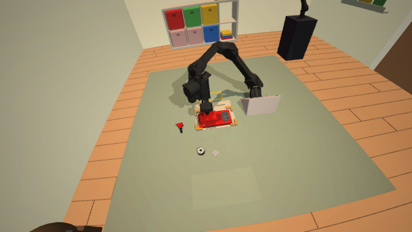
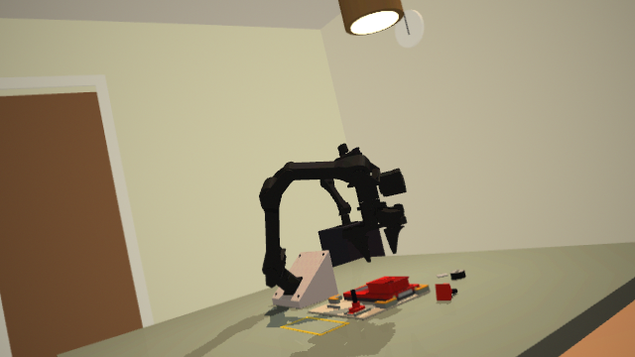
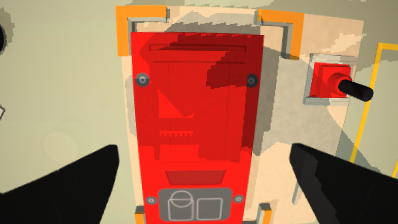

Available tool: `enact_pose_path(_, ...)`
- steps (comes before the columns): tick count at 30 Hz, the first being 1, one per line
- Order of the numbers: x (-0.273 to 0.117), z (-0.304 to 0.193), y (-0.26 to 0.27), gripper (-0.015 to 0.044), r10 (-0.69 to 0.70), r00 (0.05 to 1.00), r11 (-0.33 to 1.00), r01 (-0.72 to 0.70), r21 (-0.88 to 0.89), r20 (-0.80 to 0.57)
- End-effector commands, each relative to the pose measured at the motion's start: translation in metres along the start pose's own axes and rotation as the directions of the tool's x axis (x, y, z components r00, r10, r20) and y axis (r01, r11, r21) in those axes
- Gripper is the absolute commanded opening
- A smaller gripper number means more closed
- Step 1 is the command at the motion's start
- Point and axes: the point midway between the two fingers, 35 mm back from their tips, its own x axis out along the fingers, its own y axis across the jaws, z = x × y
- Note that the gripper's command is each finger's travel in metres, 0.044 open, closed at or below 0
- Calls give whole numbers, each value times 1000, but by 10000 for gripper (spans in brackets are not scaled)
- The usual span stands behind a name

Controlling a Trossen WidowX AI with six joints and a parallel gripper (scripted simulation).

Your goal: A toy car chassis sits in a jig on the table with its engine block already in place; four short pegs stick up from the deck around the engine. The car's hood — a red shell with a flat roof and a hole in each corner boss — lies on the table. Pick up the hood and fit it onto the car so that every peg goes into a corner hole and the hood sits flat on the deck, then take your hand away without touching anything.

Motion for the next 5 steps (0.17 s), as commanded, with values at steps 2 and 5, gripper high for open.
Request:
enact_pose_path(2, 0, 0, 0, 440, 1, 1000, 1000, -1, 5, -3)
enact_pose_path(5, 0, 0, 0, 440, 1, 1000, 1000, -1, 5, -3)
